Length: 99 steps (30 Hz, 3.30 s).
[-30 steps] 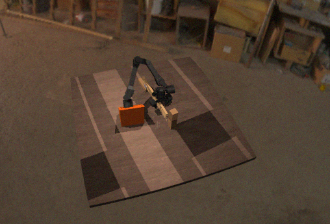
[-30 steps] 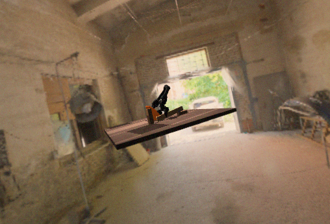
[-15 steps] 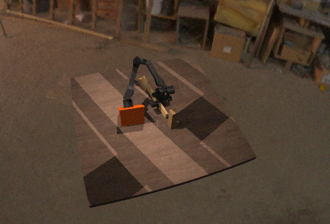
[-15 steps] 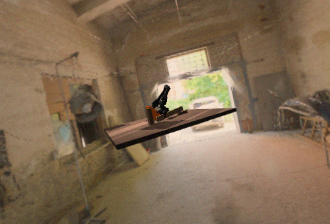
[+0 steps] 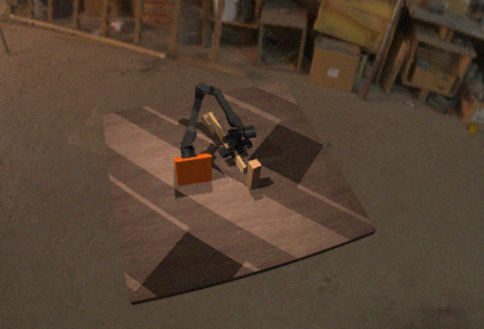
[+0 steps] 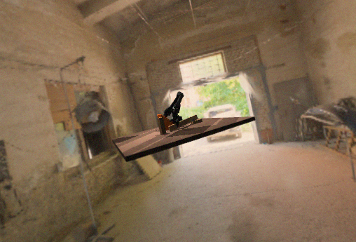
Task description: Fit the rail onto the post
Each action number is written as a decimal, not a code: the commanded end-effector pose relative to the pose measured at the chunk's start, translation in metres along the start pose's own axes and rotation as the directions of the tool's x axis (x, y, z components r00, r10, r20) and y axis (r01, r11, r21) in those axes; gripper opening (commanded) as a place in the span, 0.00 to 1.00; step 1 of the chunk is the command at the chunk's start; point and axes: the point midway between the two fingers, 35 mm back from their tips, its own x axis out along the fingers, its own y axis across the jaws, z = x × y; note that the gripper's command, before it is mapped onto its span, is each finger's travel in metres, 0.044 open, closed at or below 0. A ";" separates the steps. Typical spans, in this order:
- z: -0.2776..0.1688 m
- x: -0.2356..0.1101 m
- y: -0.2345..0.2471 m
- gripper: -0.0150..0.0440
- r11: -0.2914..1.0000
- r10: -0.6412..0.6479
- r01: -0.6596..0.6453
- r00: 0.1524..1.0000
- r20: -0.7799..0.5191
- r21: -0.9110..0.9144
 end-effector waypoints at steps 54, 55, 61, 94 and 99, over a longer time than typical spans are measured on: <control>0.000 -0.023 -0.005 0.25 1.000 0.000 0.000 1.000 0.003 0.003; 0.000 -0.024 -0.005 0.25 1.000 0.000 0.000 1.000 0.003 0.003; 0.000 -0.027 -0.005 0.25 1.000 0.000 0.000 1.000 0.003 0.003; 0.000 -0.029 -0.003 0.25 1.000 0.000 0.000 1.000 0.003 0.003; 0.000 -0.030 -0.002 0.25 1.000 0.000 0.000 1.000 0.003 0.003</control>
